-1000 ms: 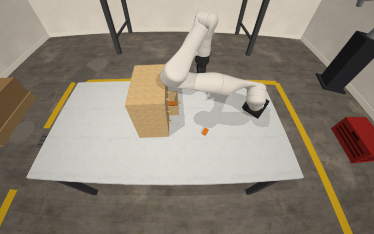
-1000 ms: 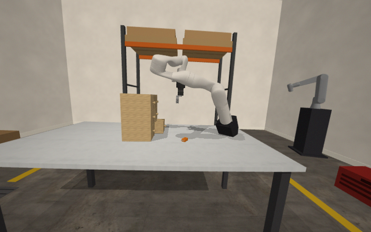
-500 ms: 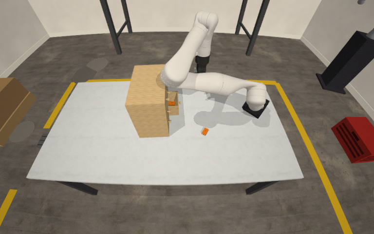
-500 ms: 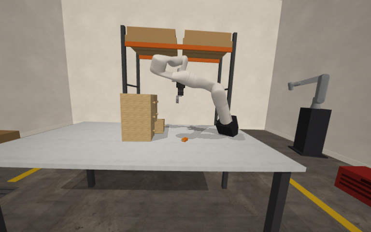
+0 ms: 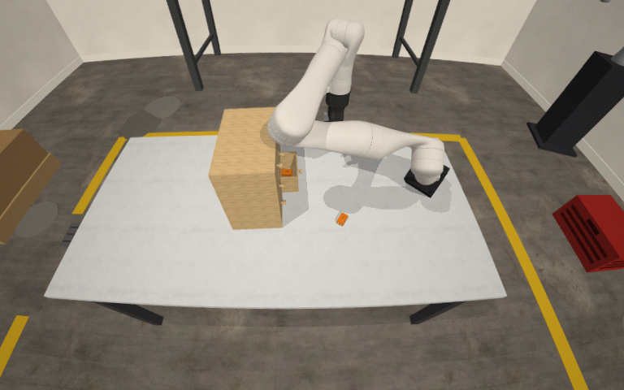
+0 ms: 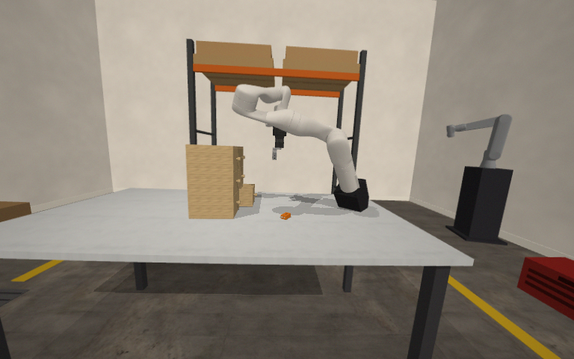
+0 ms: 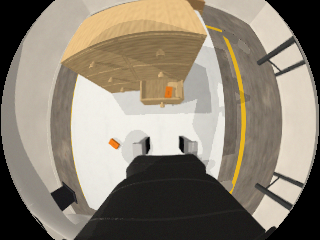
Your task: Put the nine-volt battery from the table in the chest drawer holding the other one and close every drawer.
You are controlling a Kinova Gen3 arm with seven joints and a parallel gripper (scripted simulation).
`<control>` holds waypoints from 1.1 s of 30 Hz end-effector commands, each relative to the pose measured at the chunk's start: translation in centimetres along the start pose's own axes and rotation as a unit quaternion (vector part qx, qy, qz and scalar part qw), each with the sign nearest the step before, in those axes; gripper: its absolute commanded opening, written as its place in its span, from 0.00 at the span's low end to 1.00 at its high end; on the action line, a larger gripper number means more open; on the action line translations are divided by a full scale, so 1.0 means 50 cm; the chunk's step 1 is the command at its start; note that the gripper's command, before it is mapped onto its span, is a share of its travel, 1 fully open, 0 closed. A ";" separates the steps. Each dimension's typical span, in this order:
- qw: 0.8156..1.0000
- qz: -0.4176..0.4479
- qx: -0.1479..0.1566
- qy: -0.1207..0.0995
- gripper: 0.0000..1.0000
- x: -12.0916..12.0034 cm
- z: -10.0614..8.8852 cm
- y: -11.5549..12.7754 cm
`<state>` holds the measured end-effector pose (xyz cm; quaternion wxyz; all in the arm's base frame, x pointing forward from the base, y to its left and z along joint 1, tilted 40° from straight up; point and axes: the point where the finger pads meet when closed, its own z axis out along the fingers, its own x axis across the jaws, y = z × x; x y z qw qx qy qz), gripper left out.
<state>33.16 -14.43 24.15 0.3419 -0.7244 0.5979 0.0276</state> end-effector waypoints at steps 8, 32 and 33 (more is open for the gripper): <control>1.000 0.006 0.001 0.001 1.00 -0.002 0.001 0.000; 0.992 0.127 0.001 0.000 1.00 -0.052 0.041 0.012; 0.992 0.127 0.001 0.000 1.00 -0.052 0.041 0.012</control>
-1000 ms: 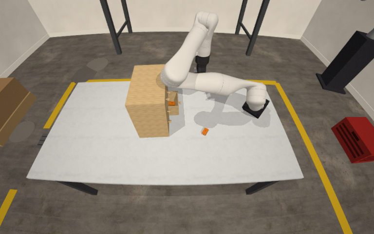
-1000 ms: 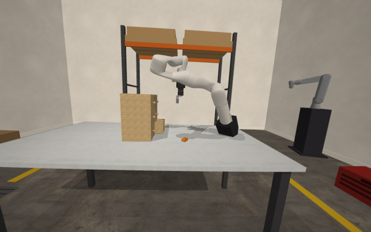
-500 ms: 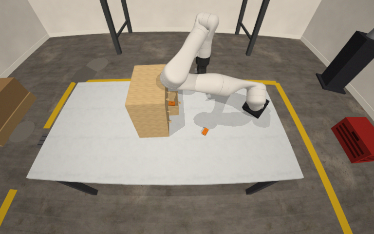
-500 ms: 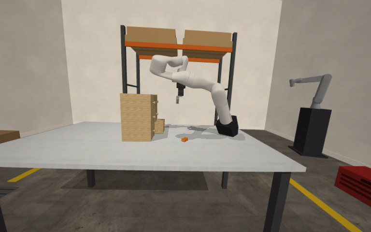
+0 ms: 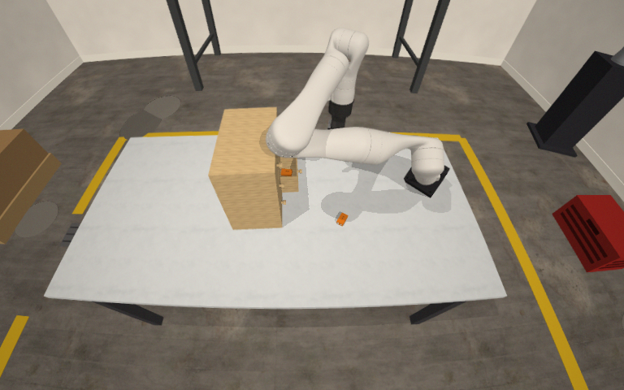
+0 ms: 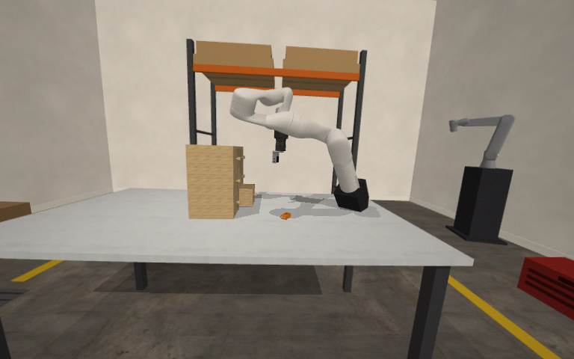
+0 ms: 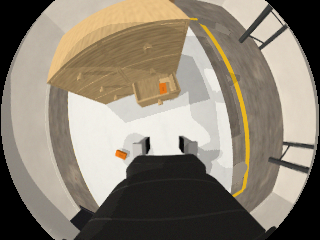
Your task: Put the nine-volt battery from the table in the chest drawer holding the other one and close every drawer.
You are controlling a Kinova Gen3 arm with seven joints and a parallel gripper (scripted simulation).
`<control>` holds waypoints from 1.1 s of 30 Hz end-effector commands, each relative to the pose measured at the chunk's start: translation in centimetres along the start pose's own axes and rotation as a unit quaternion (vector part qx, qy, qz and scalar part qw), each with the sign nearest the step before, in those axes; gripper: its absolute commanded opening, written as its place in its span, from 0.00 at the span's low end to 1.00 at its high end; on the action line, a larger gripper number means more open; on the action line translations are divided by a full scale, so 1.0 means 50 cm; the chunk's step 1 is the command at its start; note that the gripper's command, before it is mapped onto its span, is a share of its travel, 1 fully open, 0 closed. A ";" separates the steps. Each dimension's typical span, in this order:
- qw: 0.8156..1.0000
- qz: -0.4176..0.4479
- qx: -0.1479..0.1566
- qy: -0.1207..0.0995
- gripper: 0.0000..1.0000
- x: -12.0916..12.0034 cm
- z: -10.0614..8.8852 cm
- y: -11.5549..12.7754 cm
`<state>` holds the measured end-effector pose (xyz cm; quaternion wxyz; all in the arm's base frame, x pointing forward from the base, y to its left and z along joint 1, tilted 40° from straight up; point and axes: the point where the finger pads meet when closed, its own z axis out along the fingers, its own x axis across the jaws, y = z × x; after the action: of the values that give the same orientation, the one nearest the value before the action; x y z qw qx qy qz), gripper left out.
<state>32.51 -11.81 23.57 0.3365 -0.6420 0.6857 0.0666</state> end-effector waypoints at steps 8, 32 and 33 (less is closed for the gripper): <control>0.997 0.075 -0.003 -0.002 1.00 -0.037 0.033 0.016; 0.932 0.362 -0.003 -0.001 1.00 -0.148 0.129 0.075; 0.927 0.375 -0.003 -0.001 1.00 -0.153 0.133 0.078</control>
<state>31.08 -2.52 21.87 0.2959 -0.3455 0.8714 0.1837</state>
